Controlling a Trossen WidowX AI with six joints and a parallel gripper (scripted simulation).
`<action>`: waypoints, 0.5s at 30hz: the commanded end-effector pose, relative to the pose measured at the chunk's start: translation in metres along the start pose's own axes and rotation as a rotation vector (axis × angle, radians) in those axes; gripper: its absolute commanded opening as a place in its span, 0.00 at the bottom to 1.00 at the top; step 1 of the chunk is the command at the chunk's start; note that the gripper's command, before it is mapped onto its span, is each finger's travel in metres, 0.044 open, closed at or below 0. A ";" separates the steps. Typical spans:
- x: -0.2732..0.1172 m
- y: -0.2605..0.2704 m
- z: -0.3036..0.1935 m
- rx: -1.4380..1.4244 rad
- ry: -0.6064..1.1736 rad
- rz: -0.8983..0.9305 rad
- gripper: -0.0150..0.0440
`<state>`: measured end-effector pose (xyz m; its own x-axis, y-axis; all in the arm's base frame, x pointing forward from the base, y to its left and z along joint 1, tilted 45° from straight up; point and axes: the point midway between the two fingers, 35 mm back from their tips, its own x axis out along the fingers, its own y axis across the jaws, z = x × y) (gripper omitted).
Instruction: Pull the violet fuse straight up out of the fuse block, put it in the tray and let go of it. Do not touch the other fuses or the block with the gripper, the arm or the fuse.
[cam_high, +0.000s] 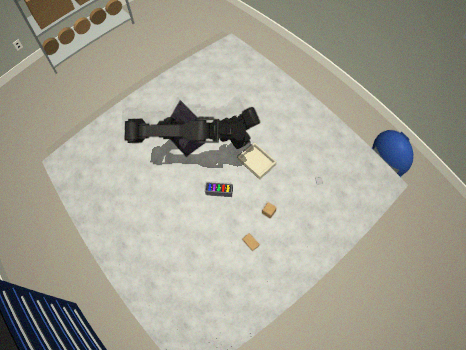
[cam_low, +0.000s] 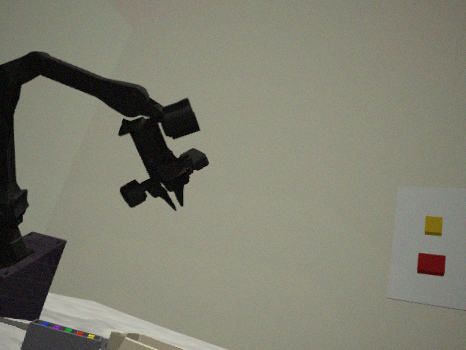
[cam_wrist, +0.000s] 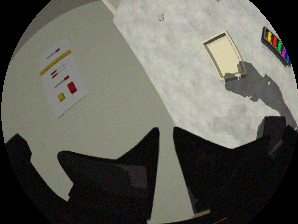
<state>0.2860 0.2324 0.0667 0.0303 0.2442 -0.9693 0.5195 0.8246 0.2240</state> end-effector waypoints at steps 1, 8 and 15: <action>0.006 -0.051 0.047 0.082 -0.167 -0.160 0.37; -0.005 -0.146 0.108 0.197 -0.419 -0.463 0.37; -0.035 -0.237 0.139 0.256 -0.608 -0.793 0.37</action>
<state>0.2932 -0.0043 0.0294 0.0348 -0.5588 -0.8286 0.7424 0.5694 -0.3529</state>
